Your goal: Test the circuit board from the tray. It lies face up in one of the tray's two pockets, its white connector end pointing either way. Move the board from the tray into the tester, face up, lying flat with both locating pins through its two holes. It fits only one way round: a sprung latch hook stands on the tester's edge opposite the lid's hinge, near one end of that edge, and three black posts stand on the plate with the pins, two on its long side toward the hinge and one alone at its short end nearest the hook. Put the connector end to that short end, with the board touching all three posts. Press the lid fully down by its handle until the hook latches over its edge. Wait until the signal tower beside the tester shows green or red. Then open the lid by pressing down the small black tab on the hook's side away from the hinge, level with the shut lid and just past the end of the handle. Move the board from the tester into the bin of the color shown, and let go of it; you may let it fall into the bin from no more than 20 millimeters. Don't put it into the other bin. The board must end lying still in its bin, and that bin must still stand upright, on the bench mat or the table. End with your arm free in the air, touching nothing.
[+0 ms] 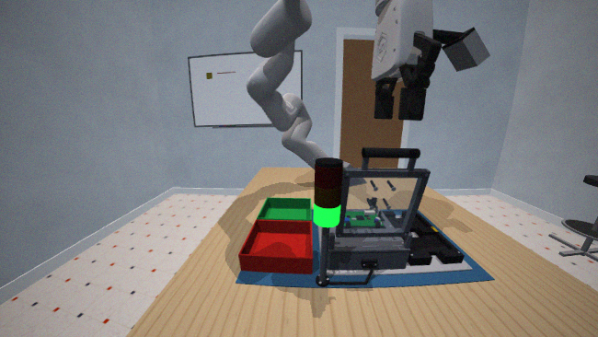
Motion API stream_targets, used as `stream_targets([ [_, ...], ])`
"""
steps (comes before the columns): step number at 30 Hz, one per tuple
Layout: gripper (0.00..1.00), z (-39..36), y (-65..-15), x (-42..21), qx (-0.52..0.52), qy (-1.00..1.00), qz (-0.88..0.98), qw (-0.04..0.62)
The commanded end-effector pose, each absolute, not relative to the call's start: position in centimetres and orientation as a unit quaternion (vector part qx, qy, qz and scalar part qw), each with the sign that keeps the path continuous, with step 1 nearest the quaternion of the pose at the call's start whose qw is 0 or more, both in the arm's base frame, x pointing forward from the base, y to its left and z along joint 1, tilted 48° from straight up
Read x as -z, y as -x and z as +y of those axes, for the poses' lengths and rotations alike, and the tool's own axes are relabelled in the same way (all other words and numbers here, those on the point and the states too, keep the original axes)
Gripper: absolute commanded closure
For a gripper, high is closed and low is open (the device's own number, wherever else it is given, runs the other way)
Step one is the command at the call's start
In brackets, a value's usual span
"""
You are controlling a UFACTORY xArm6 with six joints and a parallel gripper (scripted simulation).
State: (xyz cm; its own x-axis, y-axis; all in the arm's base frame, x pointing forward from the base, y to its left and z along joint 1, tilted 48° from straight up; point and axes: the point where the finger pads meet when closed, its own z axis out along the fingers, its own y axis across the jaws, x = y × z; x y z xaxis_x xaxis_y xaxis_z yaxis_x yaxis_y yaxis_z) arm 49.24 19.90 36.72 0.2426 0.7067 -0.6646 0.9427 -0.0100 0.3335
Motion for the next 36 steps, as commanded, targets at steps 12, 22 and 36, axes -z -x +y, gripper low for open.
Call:
stream_targets([
  [12, 0.00, 20.0, -44.6, -35.2, 0.155, -0.693, 0.595, 0.376],
  [22, 0.00, 20.1, -39.5, -33.4, 0.155, -0.693, 0.595, 0.376],
  [36, 0.00, 20.1, -36.8, -32.4, 0.155, -0.693, 0.595, 0.376],
])
